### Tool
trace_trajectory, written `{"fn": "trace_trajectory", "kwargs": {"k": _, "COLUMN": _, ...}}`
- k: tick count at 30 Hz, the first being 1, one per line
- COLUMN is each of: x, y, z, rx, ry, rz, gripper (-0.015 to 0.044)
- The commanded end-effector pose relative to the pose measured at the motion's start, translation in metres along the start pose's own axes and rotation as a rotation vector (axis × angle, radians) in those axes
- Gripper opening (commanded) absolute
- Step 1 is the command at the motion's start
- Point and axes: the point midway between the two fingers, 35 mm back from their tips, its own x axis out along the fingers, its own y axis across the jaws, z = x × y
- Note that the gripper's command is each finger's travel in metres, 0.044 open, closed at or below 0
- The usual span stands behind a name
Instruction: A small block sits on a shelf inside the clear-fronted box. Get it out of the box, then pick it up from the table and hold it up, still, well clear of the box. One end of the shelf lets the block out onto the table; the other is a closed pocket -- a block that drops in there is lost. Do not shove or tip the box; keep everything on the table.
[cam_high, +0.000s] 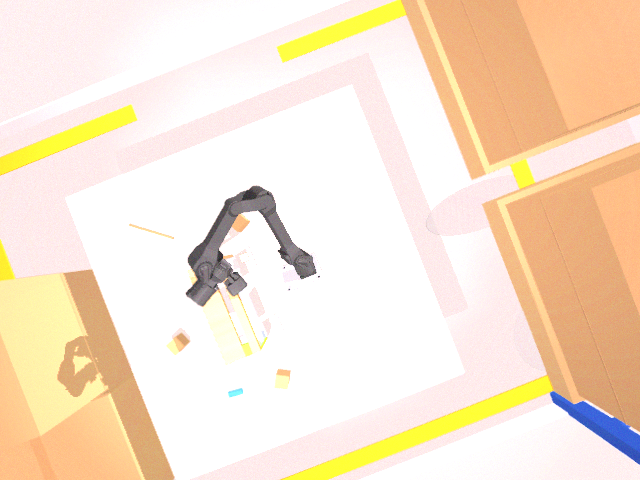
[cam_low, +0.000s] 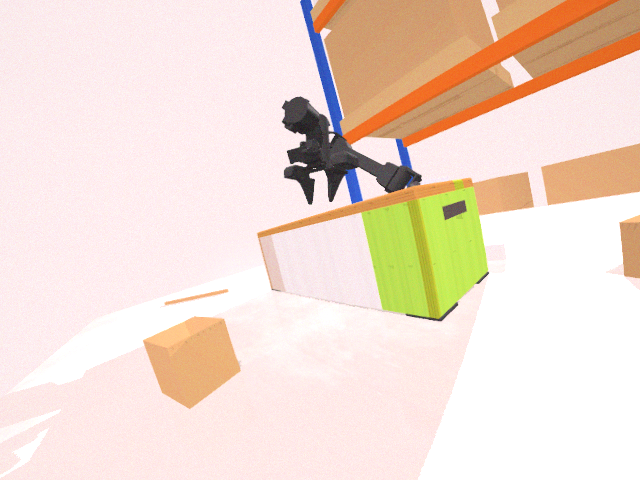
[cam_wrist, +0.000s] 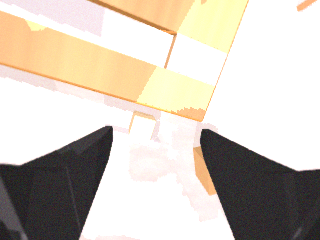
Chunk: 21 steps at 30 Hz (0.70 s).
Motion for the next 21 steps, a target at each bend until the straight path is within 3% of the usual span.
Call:
{"fn": "trace_trajectory", "kwargs": {"k": 1, "x": 0.000, "y": -0.001, "z": -0.013, "rx": -0.764, "ry": -0.067, "rz": -0.020, "gripper": 0.0285}}
{"fn": "trace_trajectory", "kwargs": {"k": 21, "x": -0.002, "y": -0.005, "z": -0.025, "rx": -1.671, "ry": -0.126, "rz": -0.118, "gripper": 0.0285}}
